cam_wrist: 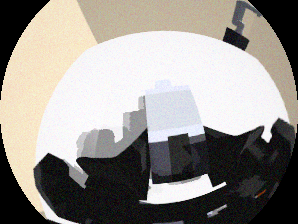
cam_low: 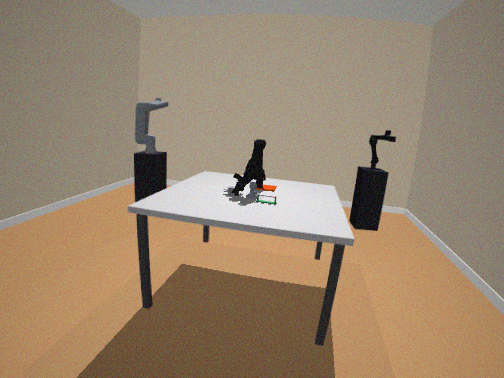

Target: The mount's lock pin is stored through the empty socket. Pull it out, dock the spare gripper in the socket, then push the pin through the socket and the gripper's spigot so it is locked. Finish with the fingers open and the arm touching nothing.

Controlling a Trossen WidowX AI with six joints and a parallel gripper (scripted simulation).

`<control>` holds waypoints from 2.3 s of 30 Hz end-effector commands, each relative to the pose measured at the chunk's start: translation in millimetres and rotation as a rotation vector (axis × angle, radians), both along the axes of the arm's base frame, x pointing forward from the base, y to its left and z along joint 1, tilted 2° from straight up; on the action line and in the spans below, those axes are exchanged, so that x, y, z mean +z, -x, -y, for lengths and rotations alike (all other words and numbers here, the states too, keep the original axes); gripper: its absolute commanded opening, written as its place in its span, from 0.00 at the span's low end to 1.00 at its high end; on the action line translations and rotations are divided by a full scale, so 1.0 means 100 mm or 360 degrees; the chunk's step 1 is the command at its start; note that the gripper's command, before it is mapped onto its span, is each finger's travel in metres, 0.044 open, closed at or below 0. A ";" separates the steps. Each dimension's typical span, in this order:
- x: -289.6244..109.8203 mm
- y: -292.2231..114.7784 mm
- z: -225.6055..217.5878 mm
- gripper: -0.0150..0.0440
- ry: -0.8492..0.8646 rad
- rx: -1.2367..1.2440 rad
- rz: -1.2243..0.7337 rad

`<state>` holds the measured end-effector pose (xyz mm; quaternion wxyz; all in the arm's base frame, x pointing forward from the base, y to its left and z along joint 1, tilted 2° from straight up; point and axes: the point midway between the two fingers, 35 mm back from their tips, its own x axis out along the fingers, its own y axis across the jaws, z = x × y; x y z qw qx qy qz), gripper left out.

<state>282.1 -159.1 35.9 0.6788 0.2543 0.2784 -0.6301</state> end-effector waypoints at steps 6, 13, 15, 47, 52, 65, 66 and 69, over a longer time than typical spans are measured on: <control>0.07 -0.02 0.00 0.26 -0.0001 -0.0005 0.0007; 0.37 -0.06 0.01 0.25 -0.0001 -0.0005 0.0008; 0.47 -0.07 0.01 0.25 -0.0001 -0.0005 0.0008; 1.13 0.01 -0.07 0.25 -0.0060 0.0069 -0.0069; 1.14 0.03 -0.16 0.25 -0.0146 0.0202 -0.0177; 1.18 0.09 -0.42 0.25 -0.0361 0.0559 -0.0429; 1.19 0.10 -0.44 0.25 -0.0378 0.0588 -0.0447; 1.20 0.12 -0.50 0.25 -0.0426 0.0673 -0.0499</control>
